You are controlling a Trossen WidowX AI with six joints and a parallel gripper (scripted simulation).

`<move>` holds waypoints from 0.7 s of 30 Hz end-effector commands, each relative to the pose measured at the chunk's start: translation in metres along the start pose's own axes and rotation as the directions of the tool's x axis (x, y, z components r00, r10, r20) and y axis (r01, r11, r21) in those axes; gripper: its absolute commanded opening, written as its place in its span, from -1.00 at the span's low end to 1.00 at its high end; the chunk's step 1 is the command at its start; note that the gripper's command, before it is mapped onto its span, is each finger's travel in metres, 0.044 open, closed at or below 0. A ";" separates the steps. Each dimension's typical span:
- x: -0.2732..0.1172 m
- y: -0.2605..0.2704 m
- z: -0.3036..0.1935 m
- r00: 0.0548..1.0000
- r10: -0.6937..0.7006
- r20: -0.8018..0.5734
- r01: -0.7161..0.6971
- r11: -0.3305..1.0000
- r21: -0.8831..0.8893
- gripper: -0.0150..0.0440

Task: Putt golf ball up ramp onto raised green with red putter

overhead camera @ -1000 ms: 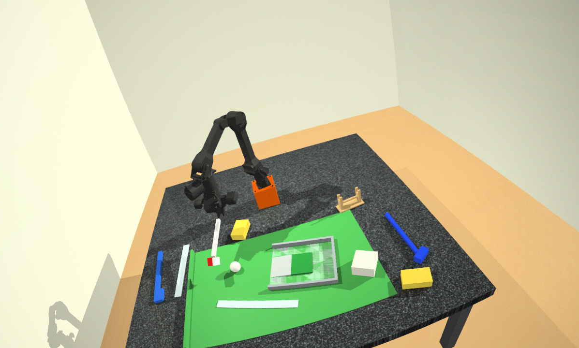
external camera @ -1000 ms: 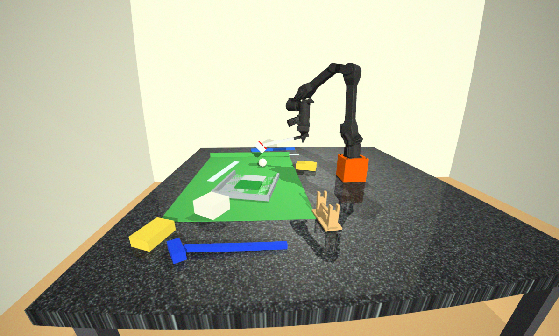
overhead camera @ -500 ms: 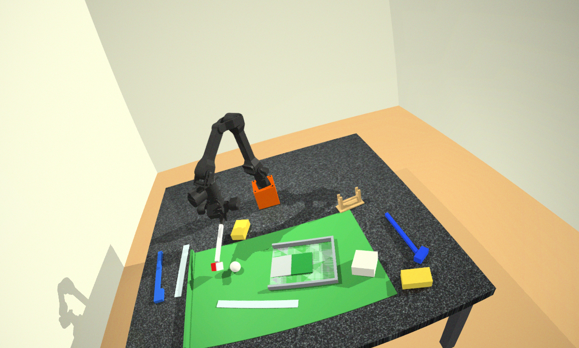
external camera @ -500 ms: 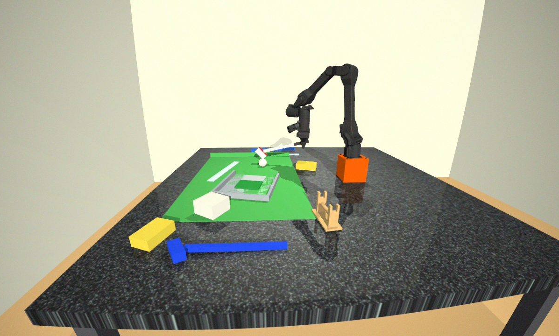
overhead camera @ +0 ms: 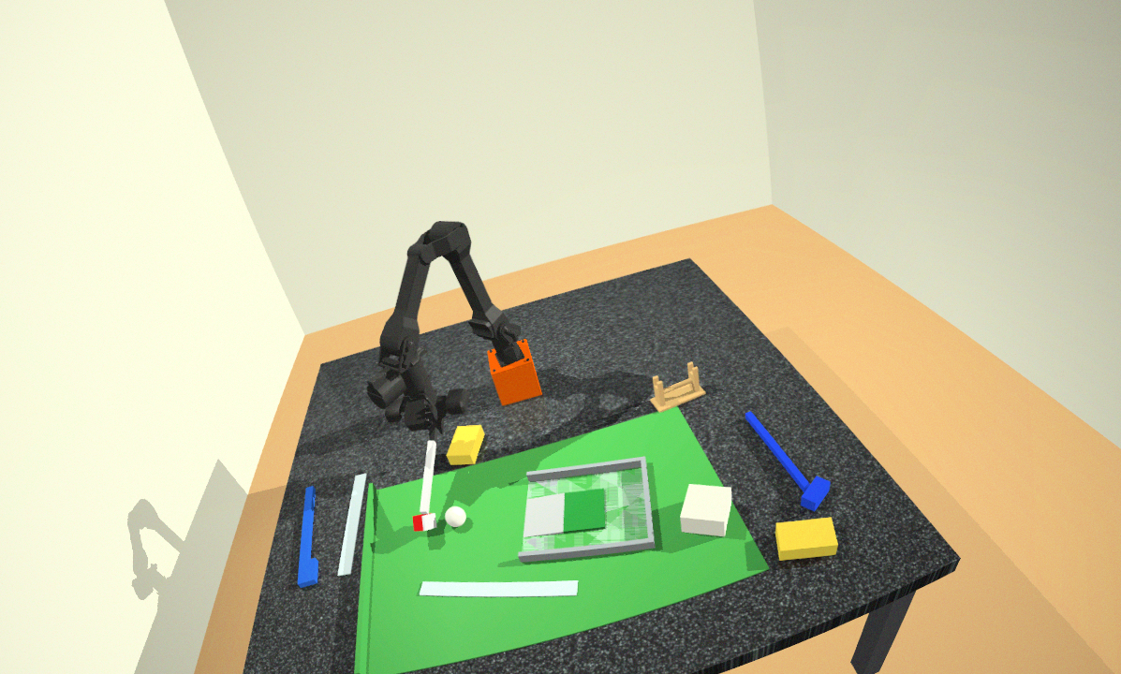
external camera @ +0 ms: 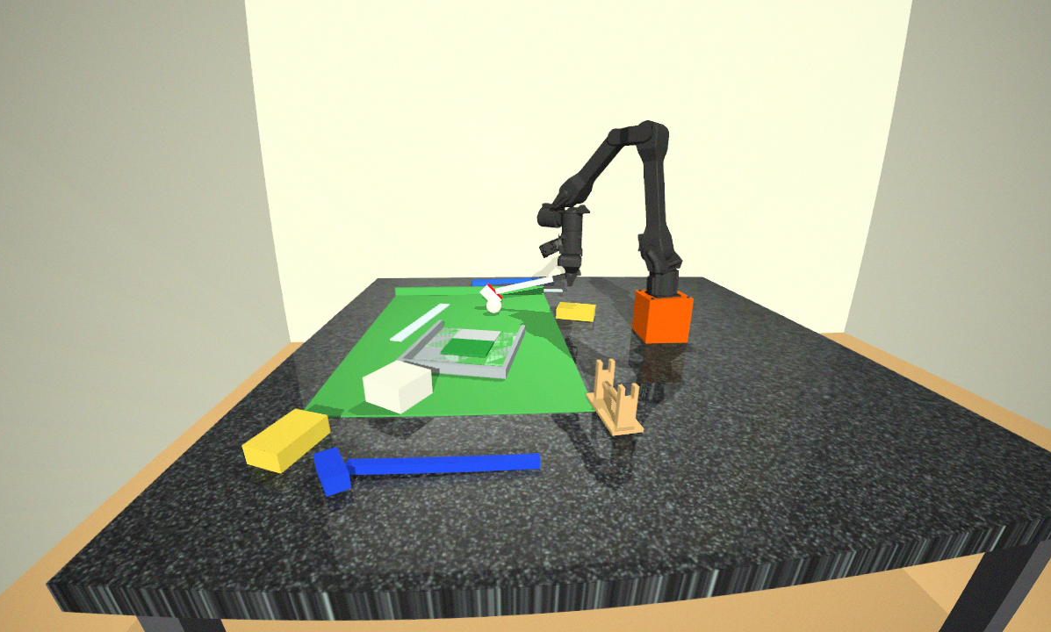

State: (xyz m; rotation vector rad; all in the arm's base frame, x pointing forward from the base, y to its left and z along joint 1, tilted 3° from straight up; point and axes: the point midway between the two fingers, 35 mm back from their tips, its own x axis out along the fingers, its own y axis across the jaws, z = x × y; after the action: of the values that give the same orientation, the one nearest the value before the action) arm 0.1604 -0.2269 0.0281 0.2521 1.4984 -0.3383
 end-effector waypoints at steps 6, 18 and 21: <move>-0.001 0.000 0.000 1.000 -0.001 0.001 0.001 1.000 0.000 -0.49; 0.003 -0.031 0.000 1.000 -0.005 0.003 0.005 1.000 0.005 -0.49; 0.003 -0.031 0.000 1.000 -0.005 0.003 0.005 1.000 0.005 -0.49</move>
State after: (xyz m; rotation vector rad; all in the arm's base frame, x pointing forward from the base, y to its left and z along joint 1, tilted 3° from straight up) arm 0.1490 -0.2514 0.0256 0.2596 1.5008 -0.3438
